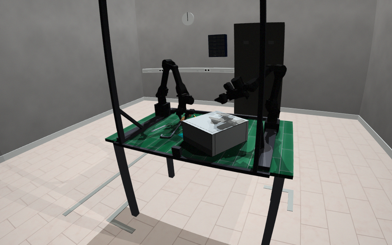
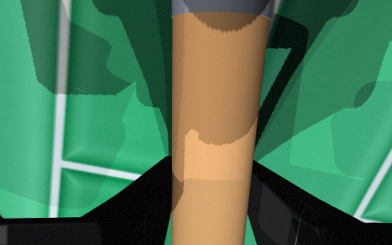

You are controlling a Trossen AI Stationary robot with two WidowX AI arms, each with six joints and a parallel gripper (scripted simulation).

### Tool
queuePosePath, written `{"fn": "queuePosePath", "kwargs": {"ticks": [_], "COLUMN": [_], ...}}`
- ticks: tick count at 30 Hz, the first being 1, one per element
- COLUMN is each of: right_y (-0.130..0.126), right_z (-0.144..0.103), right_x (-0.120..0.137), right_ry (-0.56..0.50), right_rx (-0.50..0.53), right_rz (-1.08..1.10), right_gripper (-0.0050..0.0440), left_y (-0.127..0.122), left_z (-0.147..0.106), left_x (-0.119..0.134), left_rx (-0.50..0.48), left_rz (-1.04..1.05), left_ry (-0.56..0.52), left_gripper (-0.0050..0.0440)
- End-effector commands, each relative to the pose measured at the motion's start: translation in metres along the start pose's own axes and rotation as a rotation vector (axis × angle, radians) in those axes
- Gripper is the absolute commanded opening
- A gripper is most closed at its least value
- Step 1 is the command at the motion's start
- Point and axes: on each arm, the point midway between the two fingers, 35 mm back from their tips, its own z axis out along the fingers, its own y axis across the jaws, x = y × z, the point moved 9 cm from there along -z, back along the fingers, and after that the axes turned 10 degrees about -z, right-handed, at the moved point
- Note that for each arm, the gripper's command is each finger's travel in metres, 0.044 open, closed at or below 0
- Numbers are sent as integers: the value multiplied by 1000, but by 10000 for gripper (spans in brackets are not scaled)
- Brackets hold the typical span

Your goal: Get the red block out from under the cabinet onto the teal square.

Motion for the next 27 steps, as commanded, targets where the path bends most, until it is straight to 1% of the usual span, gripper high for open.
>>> {"fn": "queuePosePath", "kwargs": {"ticks": [1,3,5,13,20,22,27], "right_y": [-7,-10,-10,-20,-22,-22,-22], "right_z": [12,18,18,32,33,33,33], "right_x": [-15,-16,-16,-17,-19,-19,-19], "right_ry": [-11,-4,-4,15,12,12,12], "right_rx": [1,1,1,1,1,1,2], "right_rz": [28,26,26,22,28,28,28], "right_gripper": [440,440,440,440,440,440,440], "left_y": [4,3,3,-3,-11,-11,-17], "left_z": [-5,-5,-5,-5,-4,-4,-4], "left_x": [9,12,12,24,33,33,38], "left_rx": [-30,-30,-30,-27,-25,-25,-22], "left_rz": [-150,-203,-203,-418,-606,-606,-740], "left_ry": [-13,-14,-14,-16,-17,-17,-18], "left_gripper": [115,115,115,115,115,115,115]}}
